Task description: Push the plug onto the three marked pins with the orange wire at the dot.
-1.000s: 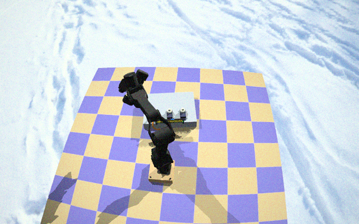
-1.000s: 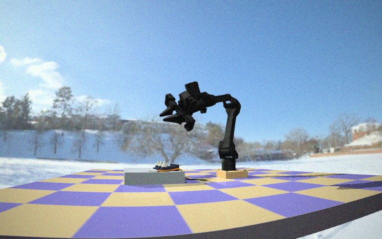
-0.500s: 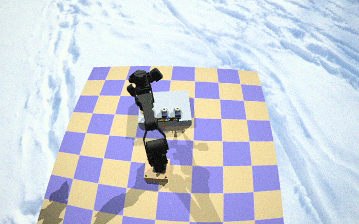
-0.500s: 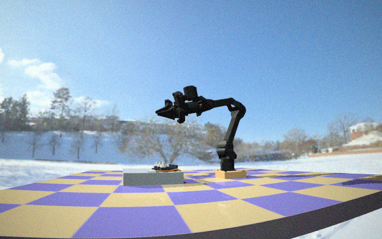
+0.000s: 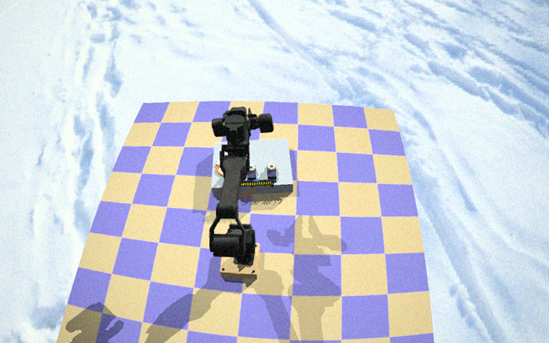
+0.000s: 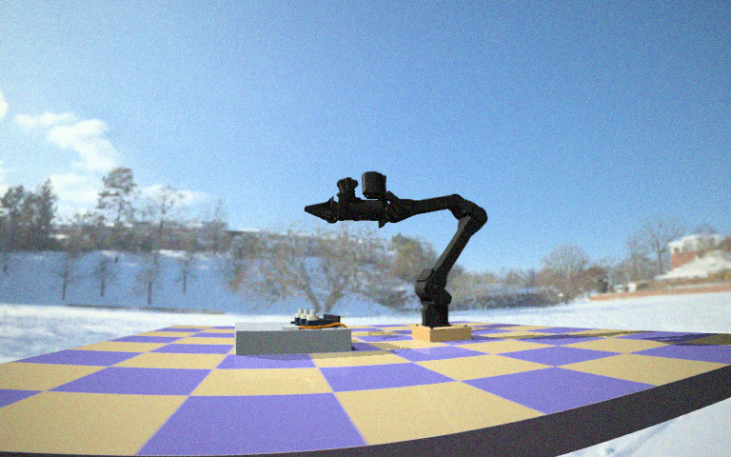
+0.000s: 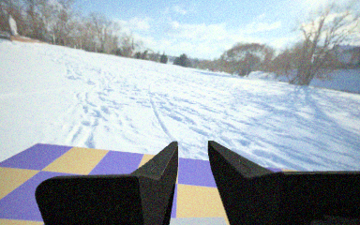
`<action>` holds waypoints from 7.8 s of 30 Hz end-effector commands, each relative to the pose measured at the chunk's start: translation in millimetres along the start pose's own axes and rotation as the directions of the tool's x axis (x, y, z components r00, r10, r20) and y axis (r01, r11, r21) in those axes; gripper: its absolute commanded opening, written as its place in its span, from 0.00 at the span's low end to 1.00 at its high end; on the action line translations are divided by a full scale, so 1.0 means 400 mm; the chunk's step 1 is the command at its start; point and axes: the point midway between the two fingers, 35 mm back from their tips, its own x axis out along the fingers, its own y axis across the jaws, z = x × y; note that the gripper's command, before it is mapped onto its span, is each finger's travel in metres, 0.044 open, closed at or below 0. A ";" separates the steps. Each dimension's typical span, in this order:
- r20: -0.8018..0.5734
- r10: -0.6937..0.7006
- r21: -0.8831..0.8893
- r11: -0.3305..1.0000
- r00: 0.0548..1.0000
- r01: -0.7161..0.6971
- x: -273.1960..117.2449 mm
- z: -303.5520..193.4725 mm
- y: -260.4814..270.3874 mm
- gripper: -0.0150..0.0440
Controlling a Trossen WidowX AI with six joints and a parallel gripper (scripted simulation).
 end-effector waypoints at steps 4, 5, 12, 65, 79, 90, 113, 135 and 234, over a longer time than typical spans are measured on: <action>0.023 -0.041 0.132 0.991 0.999 0.038 -0.013 0.008 -0.049 0.45; 0.002 -0.033 0.139 0.990 0.999 0.033 -0.004 0.004 -0.045 0.45; -0.203 0.045 0.206 0.979 0.978 -0.002 0.077 -0.052 0.006 0.45; -0.987 0.156 0.161 0.970 0.042 0.183 0.168 -0.545 0.390 0.45; -0.987 0.156 0.161 0.970 0.042 0.183 0.169 -0.578 0.396 0.45; -0.987 0.156 0.161 0.970 0.042 0.183 0.169 -0.588 0.397 0.27; -0.987 0.156 0.160 0.972 0.041 0.174 0.155 -0.441 0.355 0.25; -0.988 0.147 0.149 0.988 0.036 0.048 0.002 -0.442 0.138 0.25; -0.989 0.142 0.138 0.983 0.031 -0.124 -0.150 -0.611 0.008 0.25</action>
